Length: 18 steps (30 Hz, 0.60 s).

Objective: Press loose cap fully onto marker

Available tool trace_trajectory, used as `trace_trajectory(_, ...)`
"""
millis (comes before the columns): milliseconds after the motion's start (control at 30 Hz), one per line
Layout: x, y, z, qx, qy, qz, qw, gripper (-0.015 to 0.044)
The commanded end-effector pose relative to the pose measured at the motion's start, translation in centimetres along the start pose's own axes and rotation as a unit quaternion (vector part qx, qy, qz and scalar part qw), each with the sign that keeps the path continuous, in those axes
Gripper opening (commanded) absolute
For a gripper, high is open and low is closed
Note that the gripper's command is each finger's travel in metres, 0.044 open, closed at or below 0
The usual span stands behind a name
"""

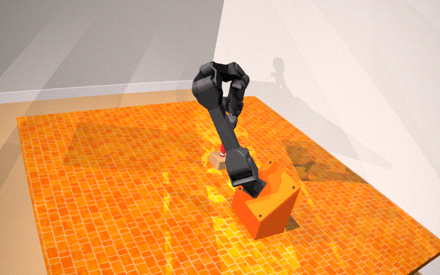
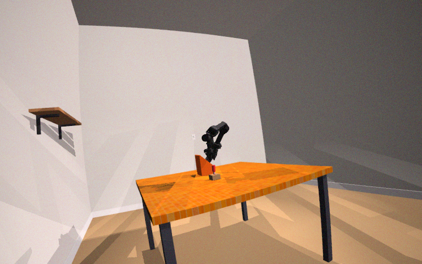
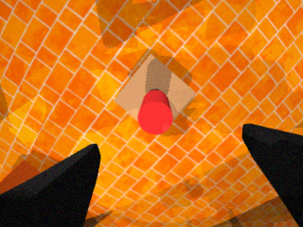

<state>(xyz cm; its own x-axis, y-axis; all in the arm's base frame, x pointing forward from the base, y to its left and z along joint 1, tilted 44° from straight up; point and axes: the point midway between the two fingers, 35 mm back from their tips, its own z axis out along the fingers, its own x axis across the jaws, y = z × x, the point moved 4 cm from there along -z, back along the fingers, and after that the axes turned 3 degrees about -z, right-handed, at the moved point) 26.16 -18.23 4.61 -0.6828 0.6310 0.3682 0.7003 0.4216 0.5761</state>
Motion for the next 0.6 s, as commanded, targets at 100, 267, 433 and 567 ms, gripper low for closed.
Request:
trace_trajectory(100,0.35,0.09,-0.03,0.004,0.008,0.111,0.994,0.0335)
trace_trajectory(267,0.52,0.18,0.48,0.004,0.007,0.336,0.942,0.0204)
trace_trajectory(433,0.57,0.21,0.63,0.004,0.007,0.398,0.917,0.0072)
trace_trajectory(567,0.57,0.21,0.63,0.004,0.007,0.398,0.917,0.0)
